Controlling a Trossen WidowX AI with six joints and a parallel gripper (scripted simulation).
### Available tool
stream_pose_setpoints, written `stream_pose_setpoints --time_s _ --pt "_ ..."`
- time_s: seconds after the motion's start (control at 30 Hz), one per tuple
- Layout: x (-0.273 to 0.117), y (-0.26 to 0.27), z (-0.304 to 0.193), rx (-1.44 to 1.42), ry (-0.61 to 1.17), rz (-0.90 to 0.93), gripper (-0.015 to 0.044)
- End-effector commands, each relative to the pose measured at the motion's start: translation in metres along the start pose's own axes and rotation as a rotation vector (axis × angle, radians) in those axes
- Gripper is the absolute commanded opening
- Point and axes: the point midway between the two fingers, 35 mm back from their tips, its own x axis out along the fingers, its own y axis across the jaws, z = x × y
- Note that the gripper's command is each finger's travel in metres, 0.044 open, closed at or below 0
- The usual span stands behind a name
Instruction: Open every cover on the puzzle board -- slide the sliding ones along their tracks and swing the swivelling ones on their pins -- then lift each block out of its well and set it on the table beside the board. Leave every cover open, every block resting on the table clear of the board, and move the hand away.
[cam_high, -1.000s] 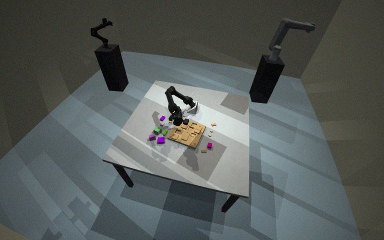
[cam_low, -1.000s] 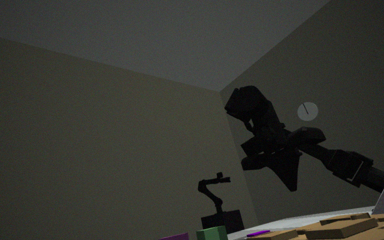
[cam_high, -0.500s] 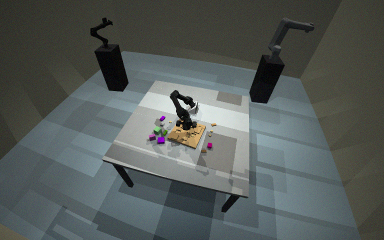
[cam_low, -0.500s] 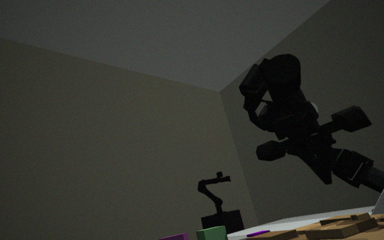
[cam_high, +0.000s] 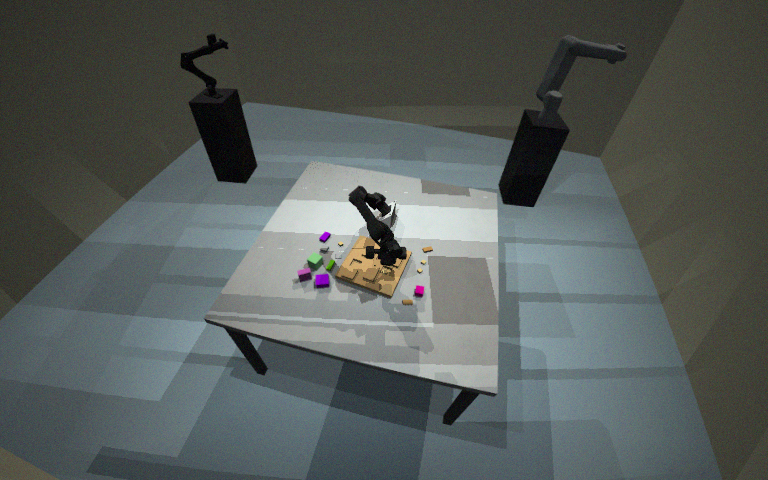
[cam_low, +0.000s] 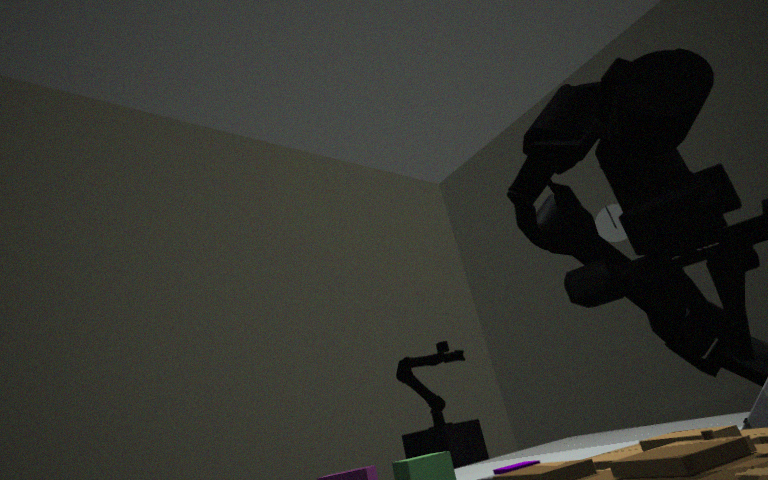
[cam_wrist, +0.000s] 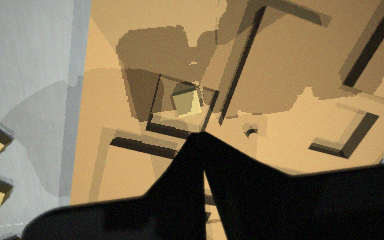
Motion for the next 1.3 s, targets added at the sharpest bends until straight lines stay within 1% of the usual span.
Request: stream_pose_setpoints --time_s 0.0,0.37,0.47,0.53,0.57,1.03,1.1,1.27 --pt "-0.0004 0.0016 0.0004 0.294 0.001 0.004 0.0" --pt "-0.0003 0.0022 -0.0031 1.359 0.003 0.003 0.0" --pt "-0.0003 0.0022 -0.0033 1.424 0.003 0.003 0.0" --pt "-0.0003 0.0022 -0.0031 1.359 0.003 0.003 0.0" --pt "-0.0003 0.0023 -0.003 1.279 0.003 0.003 0.0" --pt "-0.0004 0.0033 -0.0007 -0.082 0.0 0.004 0.0" --pt "-0.0004 0.0034 -0.0007 -0.147 0.0 0.004 0.0" --pt "-0.0004 0.0034 -0.0007 -0.147 0.0 0.004 0.0"
